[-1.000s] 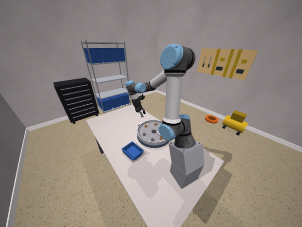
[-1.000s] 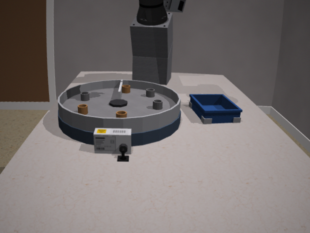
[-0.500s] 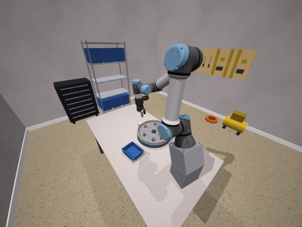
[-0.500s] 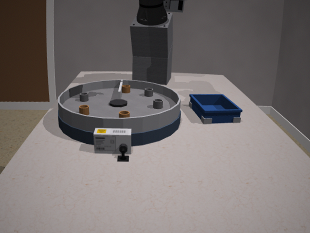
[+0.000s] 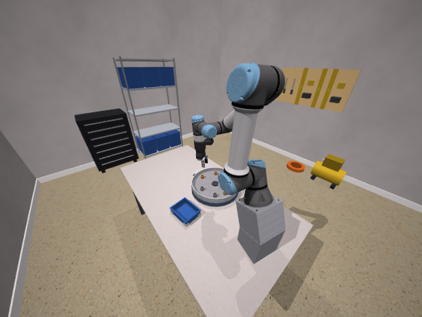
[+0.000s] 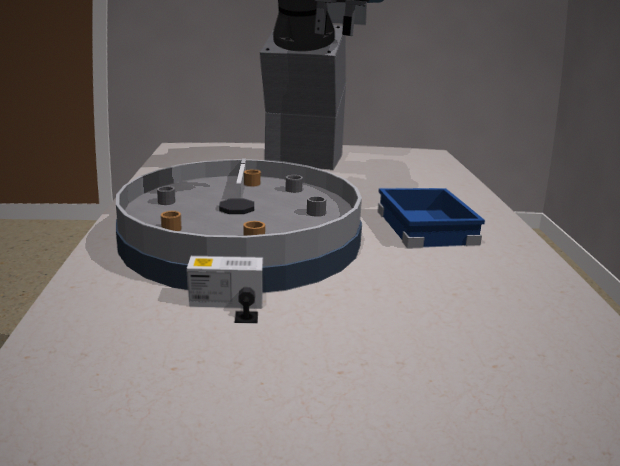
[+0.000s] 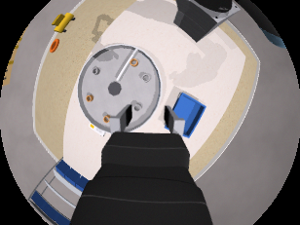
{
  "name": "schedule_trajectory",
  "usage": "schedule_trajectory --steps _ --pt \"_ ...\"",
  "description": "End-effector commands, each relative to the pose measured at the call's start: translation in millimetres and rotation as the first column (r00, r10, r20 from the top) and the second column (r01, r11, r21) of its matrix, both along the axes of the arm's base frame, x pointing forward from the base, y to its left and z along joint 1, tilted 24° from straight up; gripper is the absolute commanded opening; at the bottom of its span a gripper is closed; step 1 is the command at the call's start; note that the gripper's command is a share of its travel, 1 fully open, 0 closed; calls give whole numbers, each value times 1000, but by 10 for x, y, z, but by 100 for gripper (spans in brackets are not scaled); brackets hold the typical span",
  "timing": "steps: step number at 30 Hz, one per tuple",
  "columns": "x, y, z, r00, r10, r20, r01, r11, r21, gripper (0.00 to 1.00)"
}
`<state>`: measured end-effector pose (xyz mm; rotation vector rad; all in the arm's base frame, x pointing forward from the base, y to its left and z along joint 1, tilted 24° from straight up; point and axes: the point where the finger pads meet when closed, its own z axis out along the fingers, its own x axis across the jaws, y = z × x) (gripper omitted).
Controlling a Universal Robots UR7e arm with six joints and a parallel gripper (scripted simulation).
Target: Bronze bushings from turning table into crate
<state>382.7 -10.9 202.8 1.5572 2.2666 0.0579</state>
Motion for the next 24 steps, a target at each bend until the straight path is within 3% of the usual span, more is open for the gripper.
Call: schedule_trajectory --steps 1,8,13,24 --pt "-30 -92 -110 1000 4 10 -4 1000 3 100" --pt "-30 -92 -110 1000 4 10 -4 1000 3 100" --pt "-201 -384 -551 1000 6 15 -7 1000 8 100" --pt "-201 -384 -551 1000 6 15 -7 1000 8 100"
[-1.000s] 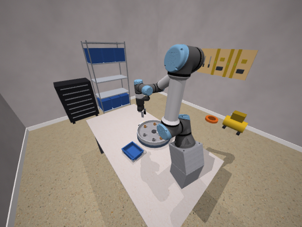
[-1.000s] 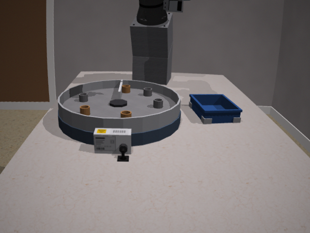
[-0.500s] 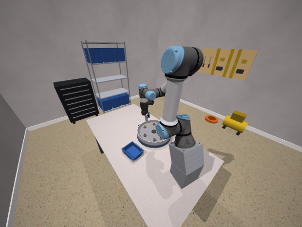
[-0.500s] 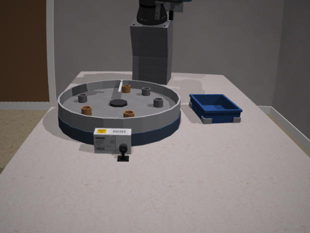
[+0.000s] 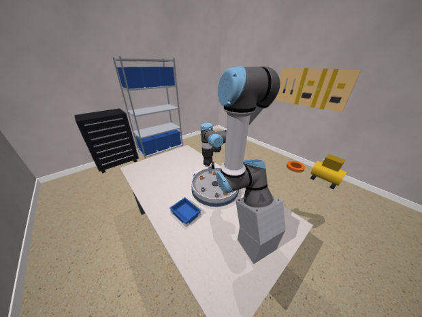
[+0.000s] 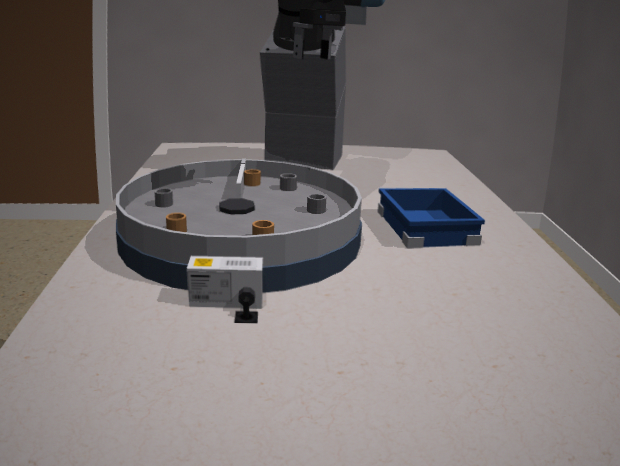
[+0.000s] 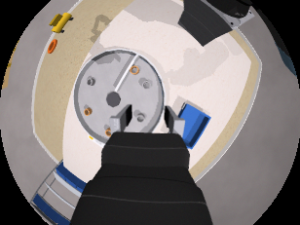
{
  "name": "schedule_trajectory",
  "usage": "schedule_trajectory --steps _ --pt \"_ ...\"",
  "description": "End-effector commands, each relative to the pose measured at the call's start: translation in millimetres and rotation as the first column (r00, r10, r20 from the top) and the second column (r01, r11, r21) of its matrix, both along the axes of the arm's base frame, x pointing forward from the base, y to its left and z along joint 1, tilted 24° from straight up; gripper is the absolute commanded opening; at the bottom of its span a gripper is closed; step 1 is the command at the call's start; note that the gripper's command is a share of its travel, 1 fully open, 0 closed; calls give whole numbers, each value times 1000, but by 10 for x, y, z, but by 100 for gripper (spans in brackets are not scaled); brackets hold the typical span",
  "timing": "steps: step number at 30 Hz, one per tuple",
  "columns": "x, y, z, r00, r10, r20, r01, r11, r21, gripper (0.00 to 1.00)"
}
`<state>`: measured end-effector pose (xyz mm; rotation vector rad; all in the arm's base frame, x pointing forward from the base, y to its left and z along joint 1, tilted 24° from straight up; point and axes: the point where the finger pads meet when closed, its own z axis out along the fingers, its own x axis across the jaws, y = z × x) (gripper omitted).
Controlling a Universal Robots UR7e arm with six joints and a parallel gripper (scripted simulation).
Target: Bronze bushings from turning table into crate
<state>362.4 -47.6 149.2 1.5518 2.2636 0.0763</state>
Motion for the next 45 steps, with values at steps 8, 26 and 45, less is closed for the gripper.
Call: schedule_trajectory --steps 8,26,45 --pt "-173 -308 -454 1000 4 9 -4 1000 5 100" --pt "-350 -597 -891 1000 6 14 -6 1000 11 100" --pt "-534 -884 -1322 1000 8 18 -8 1000 17 100"
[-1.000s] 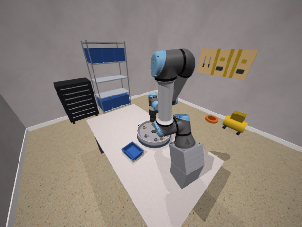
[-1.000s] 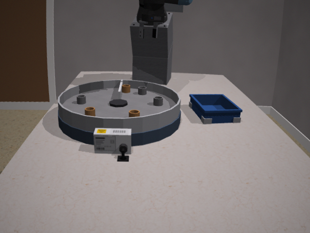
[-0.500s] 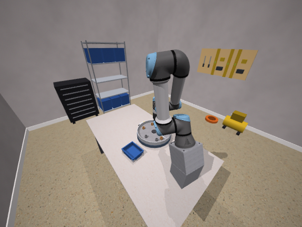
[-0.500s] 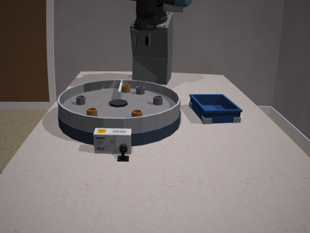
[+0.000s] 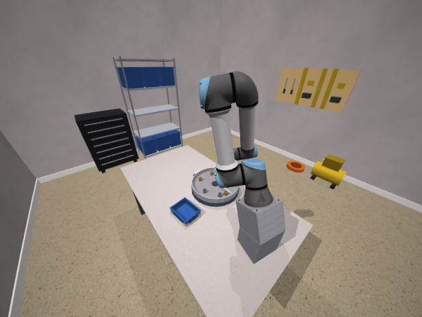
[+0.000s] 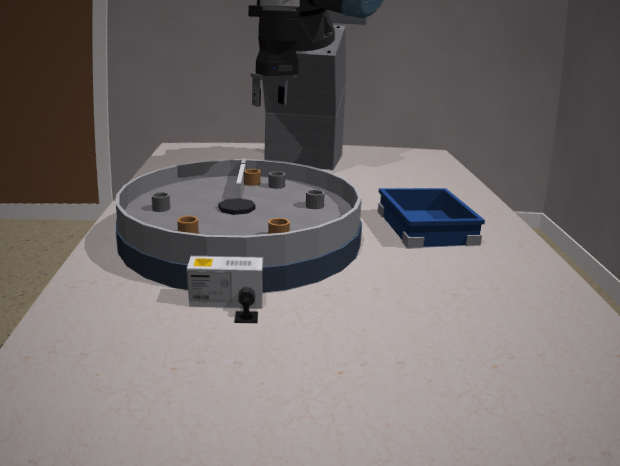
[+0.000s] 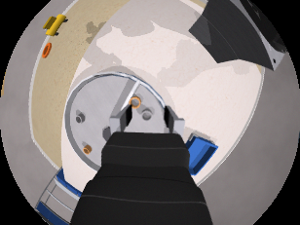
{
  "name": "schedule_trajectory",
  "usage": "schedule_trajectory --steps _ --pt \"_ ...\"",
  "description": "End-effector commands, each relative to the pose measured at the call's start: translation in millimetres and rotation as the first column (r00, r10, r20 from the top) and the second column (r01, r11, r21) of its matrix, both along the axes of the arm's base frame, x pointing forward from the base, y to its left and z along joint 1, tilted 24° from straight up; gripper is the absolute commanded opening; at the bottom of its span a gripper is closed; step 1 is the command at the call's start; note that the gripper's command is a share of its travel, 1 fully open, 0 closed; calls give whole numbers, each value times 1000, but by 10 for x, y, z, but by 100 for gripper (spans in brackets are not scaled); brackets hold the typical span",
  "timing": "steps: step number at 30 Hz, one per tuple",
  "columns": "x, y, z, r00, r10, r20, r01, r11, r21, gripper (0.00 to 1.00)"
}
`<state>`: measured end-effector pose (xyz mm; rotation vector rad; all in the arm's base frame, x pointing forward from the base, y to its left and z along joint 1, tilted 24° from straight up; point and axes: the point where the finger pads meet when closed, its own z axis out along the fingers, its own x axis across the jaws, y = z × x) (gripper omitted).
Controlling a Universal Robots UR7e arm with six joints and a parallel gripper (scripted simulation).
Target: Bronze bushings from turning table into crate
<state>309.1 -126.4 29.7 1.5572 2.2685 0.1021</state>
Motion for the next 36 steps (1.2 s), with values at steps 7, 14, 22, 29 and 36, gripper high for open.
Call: schedule_trajectory --steps 7,14,22,29,36 --pt "0 -96 -128 1000 5 14 -5 1000 -3 100" --pt "15 -151 -200 1000 12 24 -12 1000 -2 100" --pt "15 -151 -200 1000 12 24 -12 1000 -2 100" --pt "13 -148 -197 1000 11 23 -11 1000 -1 100" --pt "13 -148 -197 1000 11 23 -11 1000 -1 100"
